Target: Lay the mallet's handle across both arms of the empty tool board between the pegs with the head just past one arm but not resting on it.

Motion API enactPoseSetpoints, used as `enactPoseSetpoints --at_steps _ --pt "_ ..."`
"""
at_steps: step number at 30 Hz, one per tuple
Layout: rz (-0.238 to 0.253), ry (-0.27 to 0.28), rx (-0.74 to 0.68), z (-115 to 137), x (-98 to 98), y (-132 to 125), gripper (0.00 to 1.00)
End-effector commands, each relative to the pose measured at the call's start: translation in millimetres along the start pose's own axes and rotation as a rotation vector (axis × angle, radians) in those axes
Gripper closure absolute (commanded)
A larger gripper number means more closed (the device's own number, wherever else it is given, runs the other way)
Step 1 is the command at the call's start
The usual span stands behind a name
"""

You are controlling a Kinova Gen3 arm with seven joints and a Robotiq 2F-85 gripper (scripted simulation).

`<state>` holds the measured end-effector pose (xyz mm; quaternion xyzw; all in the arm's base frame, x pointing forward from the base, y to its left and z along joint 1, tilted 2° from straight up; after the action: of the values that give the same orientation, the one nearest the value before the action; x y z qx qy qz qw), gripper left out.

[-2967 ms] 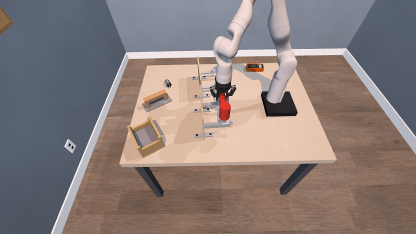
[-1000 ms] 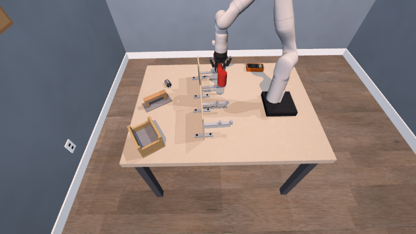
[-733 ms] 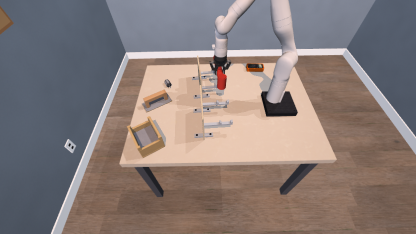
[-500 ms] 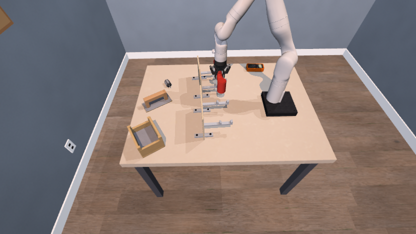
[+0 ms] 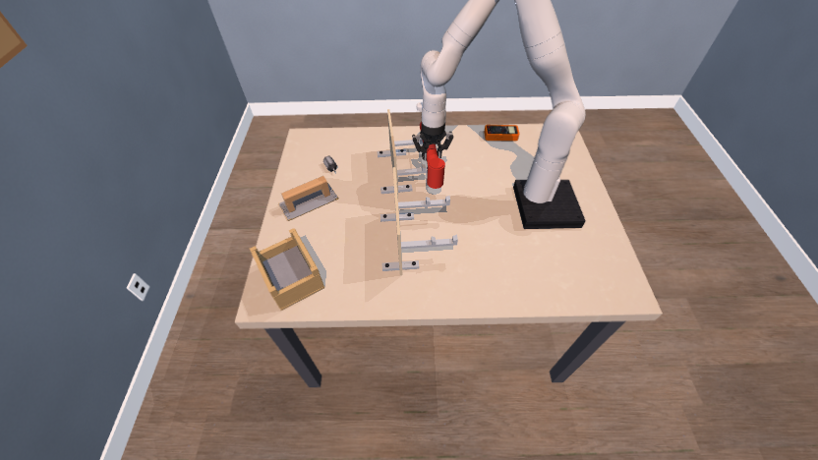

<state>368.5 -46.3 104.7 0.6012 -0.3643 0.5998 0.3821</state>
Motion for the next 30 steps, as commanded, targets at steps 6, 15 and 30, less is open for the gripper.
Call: enactPoseSetpoints --at_steps 6,15,30 --pt "0.002 0.0 0.002 -1.6 -10.5 -1.1 0.9" --pt "0.002 0.0 0.002 -1.6 -12.7 -1.0 0.9" --pt "0.002 0.0 0.002 -1.6 -12.7 -1.0 0.0"
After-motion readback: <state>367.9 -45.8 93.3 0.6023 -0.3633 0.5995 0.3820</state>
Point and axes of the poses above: the point where the finger pads meet when closed, its own x axis back along the fingers, its own y axis across the jaws, z = x × y, the point moved 4 cm from there along x, back along the fingers, and after that the axes turned 9 degrees about x, right-handed, at the moved point
